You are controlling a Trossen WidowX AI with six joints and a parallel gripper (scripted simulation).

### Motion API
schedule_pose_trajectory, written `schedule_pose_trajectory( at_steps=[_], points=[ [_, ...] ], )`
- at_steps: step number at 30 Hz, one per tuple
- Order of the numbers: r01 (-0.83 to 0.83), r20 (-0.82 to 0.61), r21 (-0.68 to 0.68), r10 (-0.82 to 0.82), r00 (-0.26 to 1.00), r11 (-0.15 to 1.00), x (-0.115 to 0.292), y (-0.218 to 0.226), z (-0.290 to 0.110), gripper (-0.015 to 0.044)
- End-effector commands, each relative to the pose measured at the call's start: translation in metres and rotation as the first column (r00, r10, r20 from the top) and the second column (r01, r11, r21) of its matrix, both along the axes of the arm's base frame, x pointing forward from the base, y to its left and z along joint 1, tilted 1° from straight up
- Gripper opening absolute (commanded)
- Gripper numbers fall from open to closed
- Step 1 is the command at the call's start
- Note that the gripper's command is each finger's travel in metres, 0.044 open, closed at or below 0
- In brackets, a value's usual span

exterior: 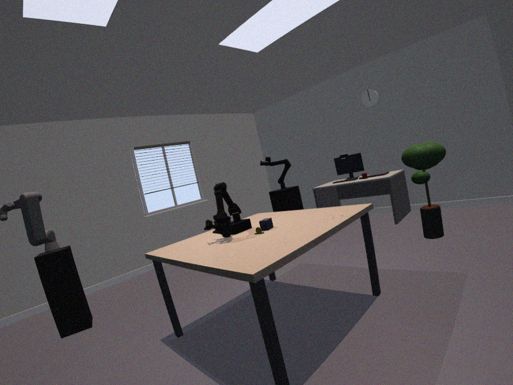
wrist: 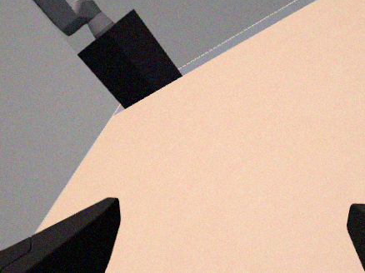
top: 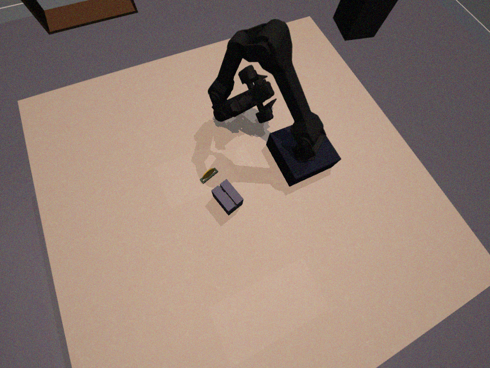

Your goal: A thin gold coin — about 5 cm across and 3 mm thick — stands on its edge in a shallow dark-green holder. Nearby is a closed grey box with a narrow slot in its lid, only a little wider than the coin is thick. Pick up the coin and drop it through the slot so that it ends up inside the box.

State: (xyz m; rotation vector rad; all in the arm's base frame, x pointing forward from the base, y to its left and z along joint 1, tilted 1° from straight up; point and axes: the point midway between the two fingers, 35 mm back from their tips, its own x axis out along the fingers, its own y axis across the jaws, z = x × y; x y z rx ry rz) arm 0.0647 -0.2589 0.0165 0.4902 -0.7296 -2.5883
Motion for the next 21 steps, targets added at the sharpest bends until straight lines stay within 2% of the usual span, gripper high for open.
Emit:
schedule_pose_trajectory(
  at_steps=[1, 5, 9, 12, 15, 18, 21],
  points=[
    [-0.003, -0.002, 0.013, 0.003, 1.0, 1.0, 0.001, 0.0, 0.0, 0.0374],
    [-0.066, -0.031, 0.281, 0.077, 0.997, 0.957, 0.023, 0.01, -0.002, 0.0269],
    [-0.168, -0.019, 0.579, 0.22, 0.975, 0.798, 0.052, 0.023, -0.005, 0.0164],
    [-0.251, 0.029, 0.758, 0.354, 0.935, 0.603, 0.076, 0.035, -0.006, 0.0161],
    [-0.317, 0.111, 0.88, 0.494, 0.862, 0.355, 0.101, 0.05, -0.006, 0.0161],
    [-0.345, 0.226, 0.935, 0.621, 0.75, 0.077, 0.126, 0.066, -0.005, 0.0161],
    [-0.339, 0.294, 0.938, 0.675, 0.676, -0.069, 0.139, 0.076, -0.004, 0.0161]
  ],
)
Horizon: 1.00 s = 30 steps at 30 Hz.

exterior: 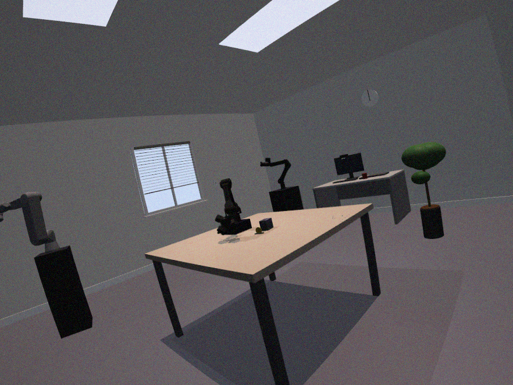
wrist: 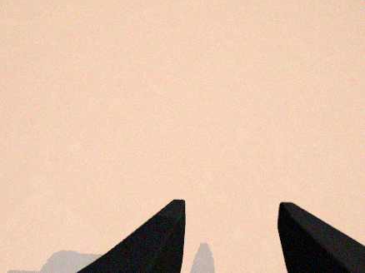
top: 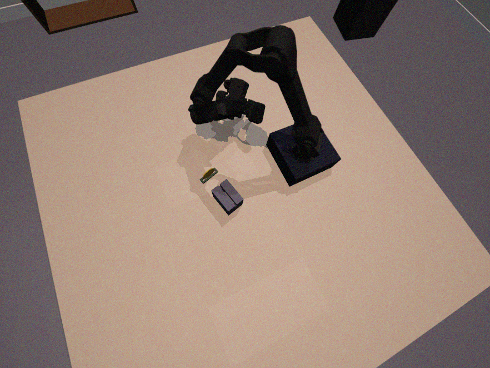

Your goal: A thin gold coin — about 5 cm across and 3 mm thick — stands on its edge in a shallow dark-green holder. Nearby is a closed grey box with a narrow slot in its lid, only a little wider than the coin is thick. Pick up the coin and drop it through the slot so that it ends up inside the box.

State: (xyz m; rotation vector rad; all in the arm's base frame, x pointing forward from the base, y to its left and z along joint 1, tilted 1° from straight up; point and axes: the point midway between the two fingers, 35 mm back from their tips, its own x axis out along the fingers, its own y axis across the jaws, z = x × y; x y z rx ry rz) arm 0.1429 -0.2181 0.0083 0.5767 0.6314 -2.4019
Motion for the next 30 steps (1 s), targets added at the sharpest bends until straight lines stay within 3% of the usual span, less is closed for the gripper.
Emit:
schedule_pose_trajectory(
  at_steps=[1, 9, 17, 24, 30],
  points=[
    [-0.432, 0.105, 0.507, 0.443, 0.89, 0.746, 0.065, 0.038, 0.005, 0.0161],
    [-0.635, 0.261, 0.676, 0.685, 0.68, 0.373, 0.1, 0.069, 0.011, 0.0161],
    [-0.7, 0.465, 0.706, 0.818, 0.339, -0.111, 0.133, 0.107, 0.021, 0.0161],
    [-0.582, 0.626, 0.623, 0.779, -0.029, -0.523, 0.159, 0.144, 0.035, 0.0161],
    [-0.348, 0.713, 0.507, 0.61, -0.345, -0.789, 0.177, 0.18, 0.051, 0.0161]
  ],
)
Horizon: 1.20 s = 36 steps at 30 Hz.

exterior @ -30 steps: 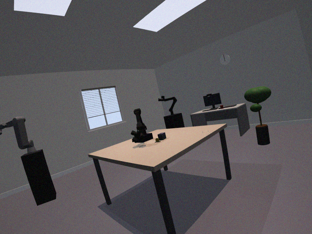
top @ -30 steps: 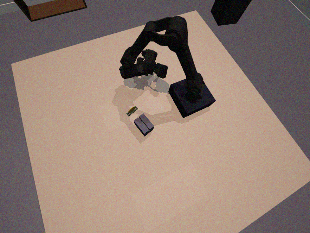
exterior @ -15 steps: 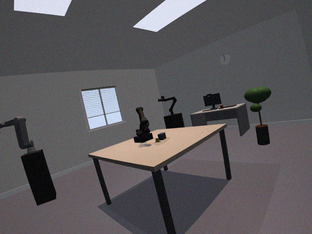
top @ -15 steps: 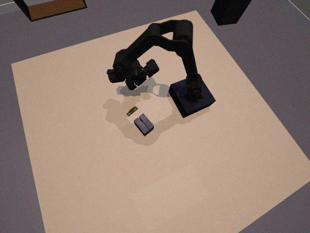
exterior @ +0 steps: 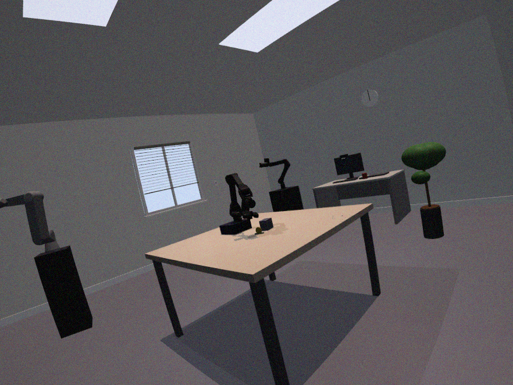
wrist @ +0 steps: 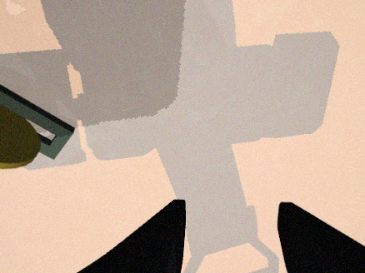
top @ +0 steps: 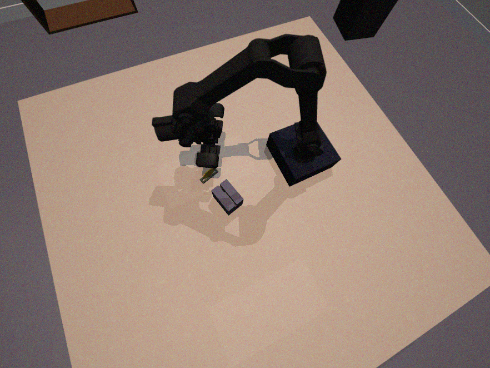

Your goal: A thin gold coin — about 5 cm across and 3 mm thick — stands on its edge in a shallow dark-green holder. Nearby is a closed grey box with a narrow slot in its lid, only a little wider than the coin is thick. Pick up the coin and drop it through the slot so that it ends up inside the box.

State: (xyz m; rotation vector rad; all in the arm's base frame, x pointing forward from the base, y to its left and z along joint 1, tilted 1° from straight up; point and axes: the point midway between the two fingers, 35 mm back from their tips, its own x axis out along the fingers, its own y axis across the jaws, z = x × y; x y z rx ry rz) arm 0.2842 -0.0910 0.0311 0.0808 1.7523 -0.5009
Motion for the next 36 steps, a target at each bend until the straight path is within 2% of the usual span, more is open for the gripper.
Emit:
schedule_pose_trajectory(
  at_steps=[1, 3, 5, 16, 20, 36],
  points=[
    [-0.614, 0.181, 0.193, 0.588, 0.789, 0.765, 0.039, 0.059, 0.031, 0.0161],
    [-0.72, 0.225, 0.204, 0.684, 0.694, 0.664, 0.043, 0.071, 0.037, 0.0161],
    [-0.759, 0.243, 0.205, 0.719, 0.651, 0.617, 0.045, 0.076, 0.04, 0.0161],
    [-0.759, 0.243, 0.205, 0.719, 0.651, 0.617, 0.044, 0.075, 0.04, 0.0161],
    [-0.759, 0.243, 0.205, 0.719, 0.651, 0.618, 0.044, 0.075, 0.008, 0.0161],
    [-0.759, 0.243, 0.205, 0.719, 0.651, 0.617, 0.044, 0.074, -0.018, 0.0161]
  ],
)
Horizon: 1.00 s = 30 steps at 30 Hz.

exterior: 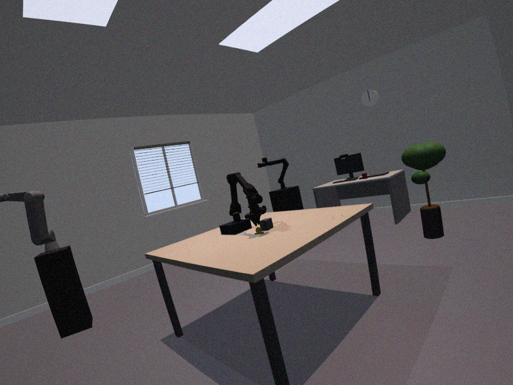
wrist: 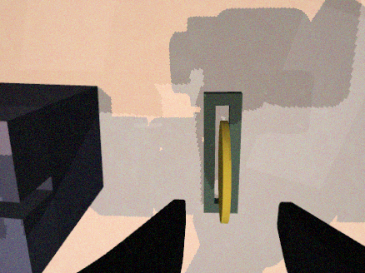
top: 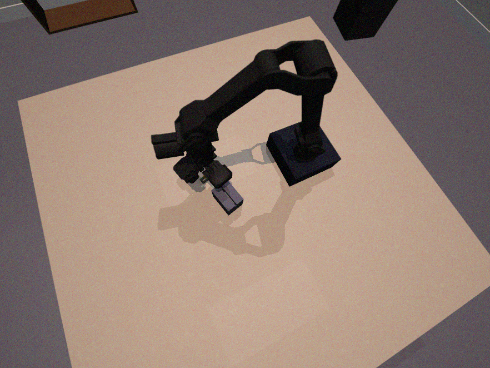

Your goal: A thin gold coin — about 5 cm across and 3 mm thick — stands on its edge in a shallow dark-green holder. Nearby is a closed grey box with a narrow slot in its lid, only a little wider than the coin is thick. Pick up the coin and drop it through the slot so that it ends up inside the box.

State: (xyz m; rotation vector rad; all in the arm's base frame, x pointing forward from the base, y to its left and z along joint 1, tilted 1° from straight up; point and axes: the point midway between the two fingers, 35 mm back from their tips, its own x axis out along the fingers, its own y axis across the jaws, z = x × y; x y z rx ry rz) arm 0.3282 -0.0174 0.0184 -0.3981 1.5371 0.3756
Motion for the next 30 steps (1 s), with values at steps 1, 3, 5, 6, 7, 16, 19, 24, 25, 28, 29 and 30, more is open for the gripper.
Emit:
schedule_pose_trajectory(
  at_steps=[1, 3, 5, 6, 7, 16, 19, 24, 25, 28, 29, 30],
  points=[
    [-0.005, 0.0, 0.005, 0.005, 1.0, 1.0, 0.0, 0.001, -0.006, 0.0161],
    [-0.005, 0.0, 0.005, 0.005, 1.0, 1.0, 0.0, 0.001, -0.01, 0.0161],
    [-0.005, 0.0, 0.005, 0.005, 1.0, 1.0, 0.0, 0.0, -0.013, 0.0161],
    [-0.005, 0.0, 0.005, 0.005, 1.0, 1.0, 0.0, 0.0, -0.014, 0.0161],
    [-0.005, 0.0, 0.005, 0.005, 1.0, 1.0, 0.0, 0.0, -0.016, 0.0161],
    [-0.005, 0.0, 0.005, 0.005, 1.0, 1.0, 0.0, 0.0, -0.03, 0.0161],
    [-0.005, 0.0, 0.005, 0.005, 1.0, 1.0, 0.0, 0.0, -0.035, 0.0161],
    [-0.005, 0.0, 0.005, 0.005, 1.0, 1.0, -0.001, 0.0, -0.043, 0.0161],
    [-0.005, 0.0, 0.005, 0.005, 1.0, 1.0, -0.001, 0.0, -0.045, 0.0161],
    [-0.005, 0.0, 0.005, 0.005, 1.0, 1.0, -0.001, 0.0, -0.049, 0.0161],
    [-0.005, 0.0, 0.005, 0.005, 1.0, 1.0, -0.001, 0.0, -0.051, 0.0161],
    [-0.005, 0.0, 0.005, 0.005, 1.0, 1.0, -0.001, 0.0, -0.051, 0.0161]
  ],
)
